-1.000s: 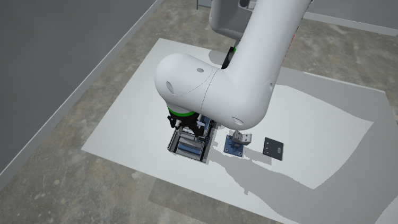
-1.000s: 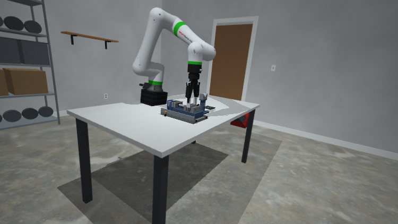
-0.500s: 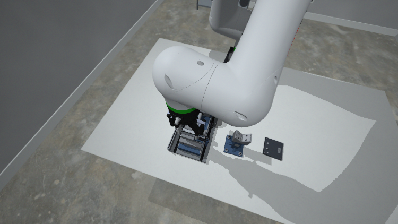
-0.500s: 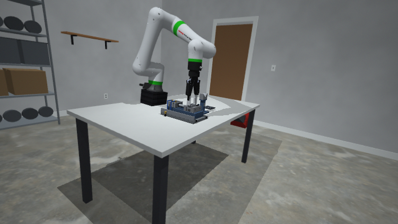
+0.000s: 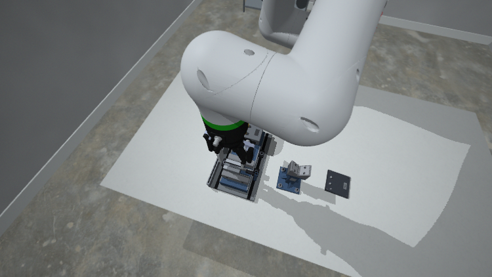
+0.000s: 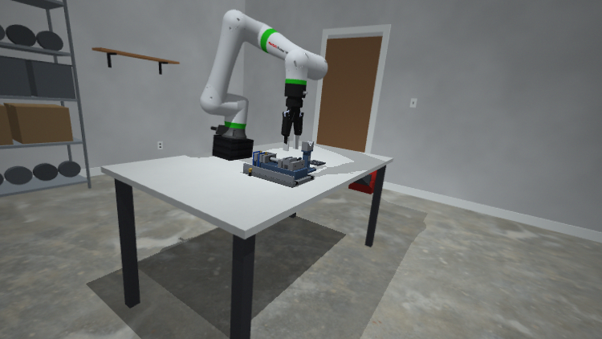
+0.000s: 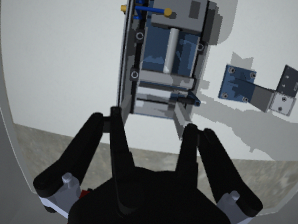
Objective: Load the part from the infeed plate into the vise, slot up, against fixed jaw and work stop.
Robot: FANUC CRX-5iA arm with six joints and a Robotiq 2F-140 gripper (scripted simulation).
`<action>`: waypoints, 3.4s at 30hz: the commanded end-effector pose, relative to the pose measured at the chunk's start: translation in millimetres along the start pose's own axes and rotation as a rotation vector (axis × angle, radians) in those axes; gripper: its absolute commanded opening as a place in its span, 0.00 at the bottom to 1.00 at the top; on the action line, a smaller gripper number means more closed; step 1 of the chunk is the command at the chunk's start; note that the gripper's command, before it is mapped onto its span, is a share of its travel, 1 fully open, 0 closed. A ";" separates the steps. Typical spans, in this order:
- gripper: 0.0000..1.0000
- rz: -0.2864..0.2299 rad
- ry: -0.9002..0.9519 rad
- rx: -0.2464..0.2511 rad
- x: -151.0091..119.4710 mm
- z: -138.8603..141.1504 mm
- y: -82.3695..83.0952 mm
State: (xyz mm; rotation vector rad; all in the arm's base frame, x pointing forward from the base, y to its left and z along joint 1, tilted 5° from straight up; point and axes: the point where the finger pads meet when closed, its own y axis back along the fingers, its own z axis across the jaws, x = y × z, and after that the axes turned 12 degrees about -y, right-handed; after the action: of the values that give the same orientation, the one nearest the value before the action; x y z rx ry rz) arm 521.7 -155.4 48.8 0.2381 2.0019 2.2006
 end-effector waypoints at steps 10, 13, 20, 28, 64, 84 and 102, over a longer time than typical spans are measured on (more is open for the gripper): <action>0.47 0.000 0.000 0.000 -0.2 0.0 20.5; 0.47 0.000 0.000 0.000 -0.2 0.0 22.2; 0.00 0.000 0.000 0.000 -0.2 0.0 22.7; 0.00 0.000 0.000 0.000 -0.2 0.0 22.7; 0.00 0.000 0.000 0.000 -7.1 -44.9 22.4; 0.00 0.000 0.000 0.000 -7.1 -44.9 22.4; 0.00 0.000 0.000 0.000 -7.1 -44.9 21.9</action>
State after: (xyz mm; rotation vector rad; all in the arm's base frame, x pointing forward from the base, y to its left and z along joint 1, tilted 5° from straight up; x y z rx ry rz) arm 518.3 -202.5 66.5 0.2381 2.0018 2.2009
